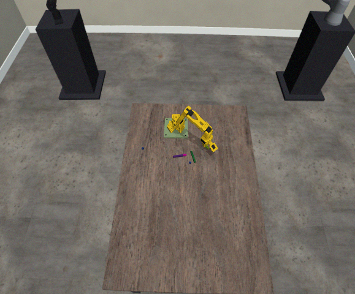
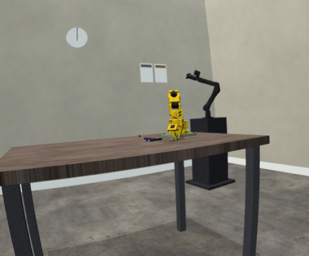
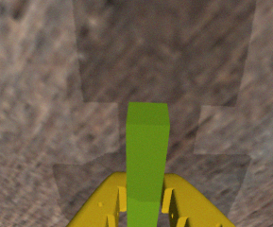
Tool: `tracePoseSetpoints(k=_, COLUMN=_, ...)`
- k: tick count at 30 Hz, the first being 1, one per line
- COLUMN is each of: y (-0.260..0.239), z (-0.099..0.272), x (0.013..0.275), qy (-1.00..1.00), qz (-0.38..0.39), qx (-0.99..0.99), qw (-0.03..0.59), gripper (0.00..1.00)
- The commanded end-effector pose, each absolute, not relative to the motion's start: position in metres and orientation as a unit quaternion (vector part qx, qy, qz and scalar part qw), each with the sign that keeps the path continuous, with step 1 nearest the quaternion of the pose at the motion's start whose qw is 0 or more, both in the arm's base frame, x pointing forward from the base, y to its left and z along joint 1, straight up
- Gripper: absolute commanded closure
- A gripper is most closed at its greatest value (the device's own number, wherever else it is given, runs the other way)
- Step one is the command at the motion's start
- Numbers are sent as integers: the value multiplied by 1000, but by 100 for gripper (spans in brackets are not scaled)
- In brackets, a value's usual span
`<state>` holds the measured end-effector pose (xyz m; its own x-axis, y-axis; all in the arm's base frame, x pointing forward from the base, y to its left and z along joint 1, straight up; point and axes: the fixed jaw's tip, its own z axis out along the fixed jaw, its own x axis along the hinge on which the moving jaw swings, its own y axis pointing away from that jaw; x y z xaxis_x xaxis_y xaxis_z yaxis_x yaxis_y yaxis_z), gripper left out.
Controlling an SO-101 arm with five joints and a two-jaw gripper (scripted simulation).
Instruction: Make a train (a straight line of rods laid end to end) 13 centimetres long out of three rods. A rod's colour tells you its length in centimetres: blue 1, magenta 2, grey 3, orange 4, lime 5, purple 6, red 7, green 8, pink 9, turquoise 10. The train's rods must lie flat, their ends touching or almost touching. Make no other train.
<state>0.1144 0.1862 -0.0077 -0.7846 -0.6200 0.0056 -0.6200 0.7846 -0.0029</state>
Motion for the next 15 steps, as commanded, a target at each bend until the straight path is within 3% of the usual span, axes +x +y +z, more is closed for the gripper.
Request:
tracePoseSetpoints(k=1, y=183, z=-14, x=110, qy=-944, qz=11, qx=328, qw=15, gripper=97)
tracePoseSetpoints(k=15, y=183, z=-14, x=110, qy=-944, qz=11, qx=328, qw=15, gripper=100)
